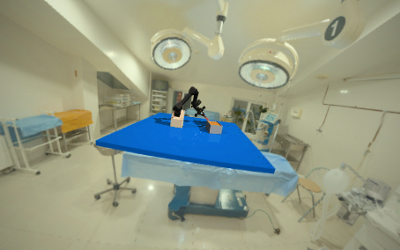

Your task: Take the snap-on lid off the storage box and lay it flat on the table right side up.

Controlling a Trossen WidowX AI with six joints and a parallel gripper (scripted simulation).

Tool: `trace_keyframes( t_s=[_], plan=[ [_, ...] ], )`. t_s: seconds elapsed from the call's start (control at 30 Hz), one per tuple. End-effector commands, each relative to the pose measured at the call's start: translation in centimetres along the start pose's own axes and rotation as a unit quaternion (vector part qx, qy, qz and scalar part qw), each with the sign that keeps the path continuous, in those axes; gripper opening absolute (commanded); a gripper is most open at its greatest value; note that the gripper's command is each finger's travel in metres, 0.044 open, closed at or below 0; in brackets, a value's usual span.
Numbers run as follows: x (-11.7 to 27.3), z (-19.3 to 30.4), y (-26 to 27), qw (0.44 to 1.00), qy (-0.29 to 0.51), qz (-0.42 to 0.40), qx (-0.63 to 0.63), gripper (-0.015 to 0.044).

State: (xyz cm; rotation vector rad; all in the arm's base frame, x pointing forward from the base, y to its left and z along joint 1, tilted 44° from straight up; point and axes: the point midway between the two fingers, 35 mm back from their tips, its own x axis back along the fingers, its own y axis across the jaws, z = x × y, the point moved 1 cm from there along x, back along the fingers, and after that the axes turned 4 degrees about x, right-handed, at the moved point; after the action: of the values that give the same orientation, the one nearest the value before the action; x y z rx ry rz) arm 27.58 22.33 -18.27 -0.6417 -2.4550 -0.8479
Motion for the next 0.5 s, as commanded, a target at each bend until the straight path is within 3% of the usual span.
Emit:
trace_keyframes(
  t_s=[0.0,0.47],
  plan=[
    [-0.37,0.02,-0.51,1.000,0.002,0.004,0.002,0.0000],
    [-1.09,0.06,-1.38,1.000,0.002,0.004,0.002,0.0000]
  ],
)
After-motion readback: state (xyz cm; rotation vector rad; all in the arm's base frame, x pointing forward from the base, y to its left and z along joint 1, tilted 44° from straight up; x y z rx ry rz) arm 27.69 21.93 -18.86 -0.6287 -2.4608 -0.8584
